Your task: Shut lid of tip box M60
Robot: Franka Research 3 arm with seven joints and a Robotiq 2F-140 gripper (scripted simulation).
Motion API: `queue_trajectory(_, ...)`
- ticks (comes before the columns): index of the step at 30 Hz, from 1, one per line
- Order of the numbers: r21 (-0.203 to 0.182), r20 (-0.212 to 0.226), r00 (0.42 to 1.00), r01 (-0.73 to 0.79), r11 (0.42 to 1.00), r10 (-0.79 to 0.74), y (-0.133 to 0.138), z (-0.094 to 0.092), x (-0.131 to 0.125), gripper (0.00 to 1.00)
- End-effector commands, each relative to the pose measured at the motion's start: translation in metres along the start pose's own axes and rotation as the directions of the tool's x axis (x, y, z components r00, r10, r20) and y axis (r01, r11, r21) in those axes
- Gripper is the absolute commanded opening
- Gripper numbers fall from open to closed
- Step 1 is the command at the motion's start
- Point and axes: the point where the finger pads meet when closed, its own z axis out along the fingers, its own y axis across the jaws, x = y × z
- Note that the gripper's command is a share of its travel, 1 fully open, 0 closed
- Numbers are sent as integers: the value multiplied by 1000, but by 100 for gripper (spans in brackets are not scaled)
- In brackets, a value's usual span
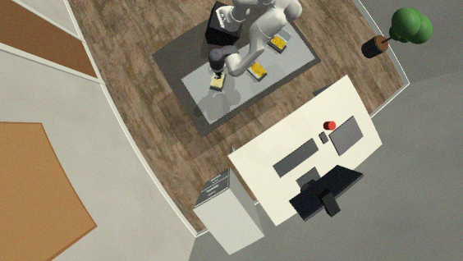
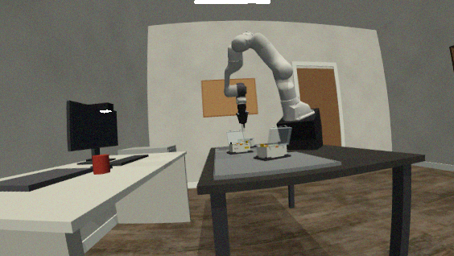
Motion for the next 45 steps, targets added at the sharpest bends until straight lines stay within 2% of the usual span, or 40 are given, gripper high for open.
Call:
queue_trajectory(1,3,-3,1000,18,1000,-18,0,0,1,0)
queue_trajectory(14,3,-3,1000,18,1000,-18,0,0,1,0)
queue_trajectory(45,3,-3,1000,18,1000,-18,0,-54,0,0)
